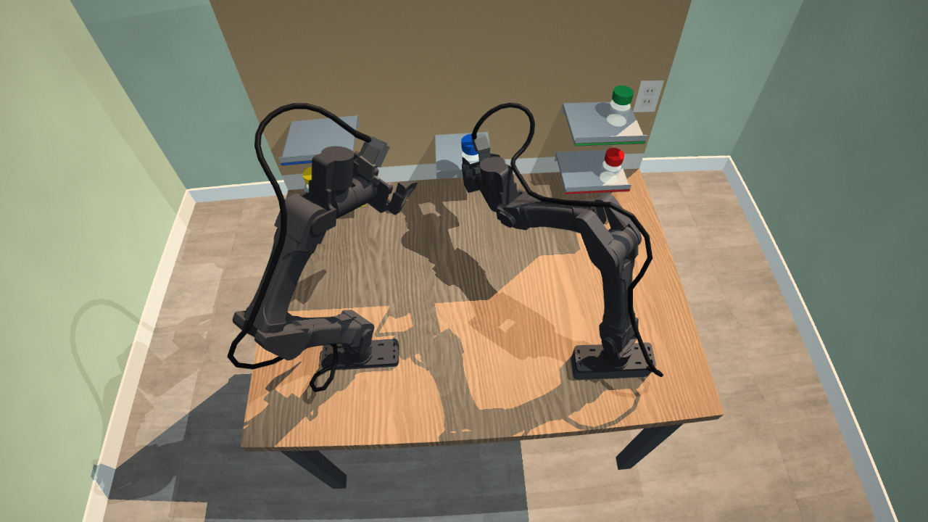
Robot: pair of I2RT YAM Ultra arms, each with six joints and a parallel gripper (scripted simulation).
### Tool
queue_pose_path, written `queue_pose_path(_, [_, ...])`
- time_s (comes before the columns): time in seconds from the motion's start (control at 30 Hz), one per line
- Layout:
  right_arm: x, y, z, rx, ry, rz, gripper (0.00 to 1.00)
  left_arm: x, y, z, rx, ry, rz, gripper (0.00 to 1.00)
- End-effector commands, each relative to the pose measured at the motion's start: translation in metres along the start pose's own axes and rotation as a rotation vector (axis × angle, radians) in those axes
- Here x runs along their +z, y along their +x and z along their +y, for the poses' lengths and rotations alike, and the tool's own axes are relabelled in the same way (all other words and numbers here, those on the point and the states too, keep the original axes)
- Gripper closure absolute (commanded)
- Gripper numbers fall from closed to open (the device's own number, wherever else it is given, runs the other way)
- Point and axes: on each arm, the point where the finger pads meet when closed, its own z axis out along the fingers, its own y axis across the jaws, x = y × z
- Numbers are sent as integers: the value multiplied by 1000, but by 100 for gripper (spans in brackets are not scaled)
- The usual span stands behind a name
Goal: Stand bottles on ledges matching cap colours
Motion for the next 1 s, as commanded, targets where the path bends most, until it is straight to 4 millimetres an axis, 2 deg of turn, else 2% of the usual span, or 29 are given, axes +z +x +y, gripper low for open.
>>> queue_pose_path(0.0, [-7, -43, 3, 37, -13, -92, 50, -1, -6, 3, 0, -7, -9, 0])
queue_pose_path(0.3, [13, -33, 2, 25, -17, -71, 50, -1, -6, 3, 0, -7, -9, 0])
queue_pose_path(0.53, [44, -40, 2, 34, -19, -87, 50, -1, -6, 3, 0, -7, -9, 0])
queue_pose_path(0.6, [44, -40, 2, 34, -19, -87, 50, -1, -6, 3, 0, -7, -9, 0])
queue_pose_path(0.8, [68, -46, 0, 42, -15, -103, 50, -1, -6, 3, 0, -7, -9, 0])
queue_pose_path(0.97, [77, -49, -1, 48, -5, -114, 50, -1, -6, 3, 0, -7, -9, 0])
